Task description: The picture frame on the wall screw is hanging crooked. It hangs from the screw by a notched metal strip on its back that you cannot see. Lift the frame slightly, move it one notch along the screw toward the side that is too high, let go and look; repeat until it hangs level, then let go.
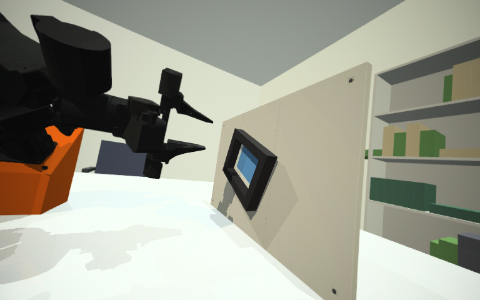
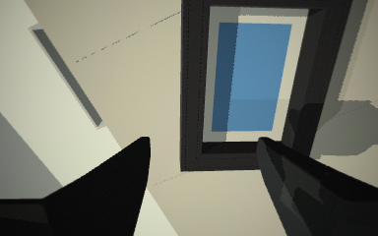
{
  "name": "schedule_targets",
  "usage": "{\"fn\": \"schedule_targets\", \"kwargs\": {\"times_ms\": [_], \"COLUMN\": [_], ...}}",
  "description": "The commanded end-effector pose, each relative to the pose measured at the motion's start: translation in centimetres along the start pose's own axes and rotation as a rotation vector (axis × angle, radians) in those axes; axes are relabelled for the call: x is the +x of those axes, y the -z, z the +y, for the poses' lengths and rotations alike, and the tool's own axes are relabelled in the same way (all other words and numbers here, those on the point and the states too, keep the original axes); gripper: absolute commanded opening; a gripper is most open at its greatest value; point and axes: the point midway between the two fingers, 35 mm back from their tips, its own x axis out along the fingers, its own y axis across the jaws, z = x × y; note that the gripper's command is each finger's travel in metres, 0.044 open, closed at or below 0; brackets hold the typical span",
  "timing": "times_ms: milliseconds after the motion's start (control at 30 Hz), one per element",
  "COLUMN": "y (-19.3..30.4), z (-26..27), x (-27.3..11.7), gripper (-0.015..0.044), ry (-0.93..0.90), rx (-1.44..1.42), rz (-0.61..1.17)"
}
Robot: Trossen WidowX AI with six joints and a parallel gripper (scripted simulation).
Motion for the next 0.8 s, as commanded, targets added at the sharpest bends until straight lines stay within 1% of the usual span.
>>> {"fn": "schedule_targets", "kwargs": {"times_ms": [0, 167, 767], "y": [-0.3, 0.1, 0.2], "z": [0.3, 0.0, 0.0], "x": [2.5, 6.3, 6.6], "gripper": [0.026, 0.026, 0.026], "ry": [-0.002, -0.004, -0.004], "rx": [0.005, 0.006, 0.006], "rz": [-0.001, -0.001, -0.001]}}
